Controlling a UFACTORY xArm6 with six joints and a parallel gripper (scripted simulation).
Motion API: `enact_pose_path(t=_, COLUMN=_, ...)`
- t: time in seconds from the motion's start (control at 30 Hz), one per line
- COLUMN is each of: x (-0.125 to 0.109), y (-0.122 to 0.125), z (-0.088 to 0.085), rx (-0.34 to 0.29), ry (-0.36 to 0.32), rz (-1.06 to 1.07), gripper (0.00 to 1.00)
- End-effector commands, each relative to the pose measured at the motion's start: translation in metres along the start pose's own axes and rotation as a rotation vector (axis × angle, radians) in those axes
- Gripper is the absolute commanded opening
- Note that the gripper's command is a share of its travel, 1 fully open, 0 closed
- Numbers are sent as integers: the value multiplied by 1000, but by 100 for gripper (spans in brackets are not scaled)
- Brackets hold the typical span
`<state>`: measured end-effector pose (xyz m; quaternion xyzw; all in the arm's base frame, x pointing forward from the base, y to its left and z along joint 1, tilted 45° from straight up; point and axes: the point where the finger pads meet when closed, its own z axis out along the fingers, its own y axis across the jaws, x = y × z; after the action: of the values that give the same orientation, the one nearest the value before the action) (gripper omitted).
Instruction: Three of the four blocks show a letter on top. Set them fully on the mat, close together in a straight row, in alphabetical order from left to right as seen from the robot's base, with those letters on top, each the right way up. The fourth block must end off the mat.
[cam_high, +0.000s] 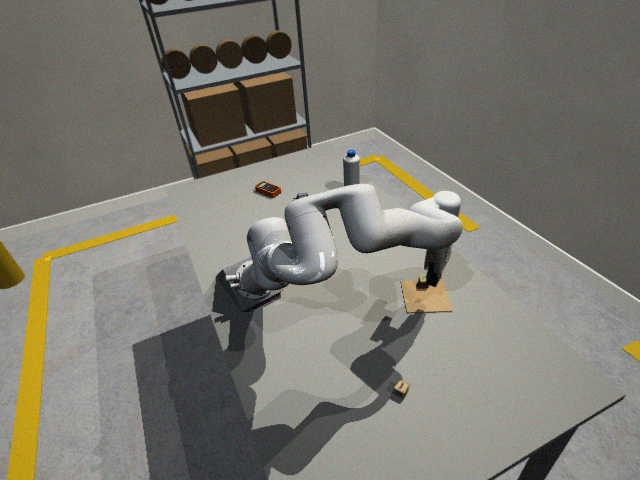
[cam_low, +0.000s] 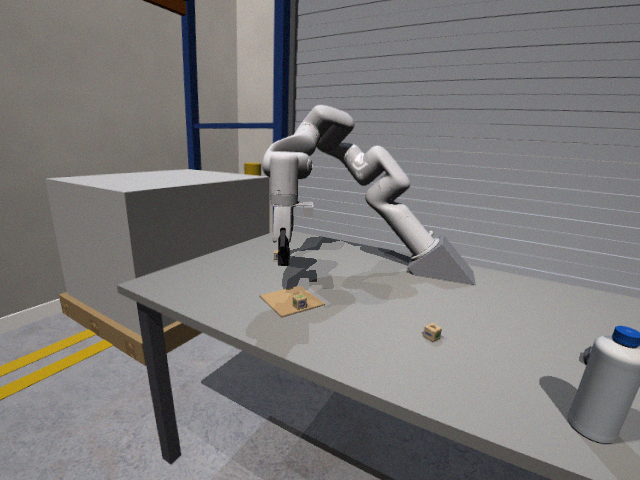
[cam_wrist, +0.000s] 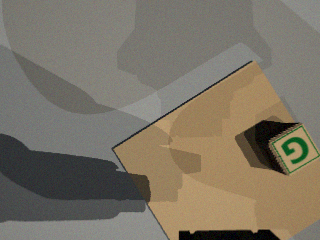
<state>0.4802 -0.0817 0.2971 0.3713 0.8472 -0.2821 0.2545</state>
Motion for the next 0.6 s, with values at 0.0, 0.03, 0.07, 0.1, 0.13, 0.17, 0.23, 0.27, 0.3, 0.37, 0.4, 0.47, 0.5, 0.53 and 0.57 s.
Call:
enact_pose_path(t=0.0, x=-1, y=-1, z=-1, rx=-1, ry=-8, rz=140, gripper=28)
enact_pose_path(t=0.03, x=-1, y=-1, z=-1, rx=-1, ry=-8, rz=140, gripper=28)
enact_pose_path(t=0.07, x=-1, y=-1, z=-1, rx=-1, ry=-8, rz=140, gripper=28)
enact_pose_path(t=0.1, x=0, y=-3, z=-1, rx=-1, ry=-8, rz=221, gripper=28)
enact_pose_path(t=0.13, x=0, y=-3, z=-1, rx=-1, ry=-8, rz=253, gripper=28)
enact_pose_path(t=0.17, x=0, y=-3, z=-1, rx=-1, ry=-8, rz=268, gripper=28)
enact_pose_path(t=0.23, x=0, y=-4, z=-1, rx=-2, ry=-8, rz=323, gripper=28)
enact_pose_path(t=0.27, x=0, y=-4, z=-1, rx=-2, ry=-8, rz=358, gripper=28)
enact_pose_path(t=0.3, x=0, y=-5, z=-1, rx=-2, ry=-8, rz=391, gripper=28)
enact_pose_path(t=0.37, x=0, y=-6, z=-1, rx=-2, ry=-7, rz=455, gripper=28)
enact_pose_path(t=0.4, x=0, y=-6, z=-1, rx=-2, ry=-7, rz=487, gripper=28)
enact_pose_path(t=0.47, x=0, y=-7, z=-1, rx=-2, ry=-7, rz=551, gripper=28)
enact_pose_path(t=0.5, x=0, y=-7, z=-1, rx=-2, ry=-7, rz=583, gripper=28)
enact_pose_path(t=0.53, x=0, y=-8, z=-1, rx=-3, ry=-7, rz=615, gripper=28)
enact_pose_path(t=0.57, x=0, y=-8, z=-1, rx=-3, ry=-7, rz=648, gripper=28)
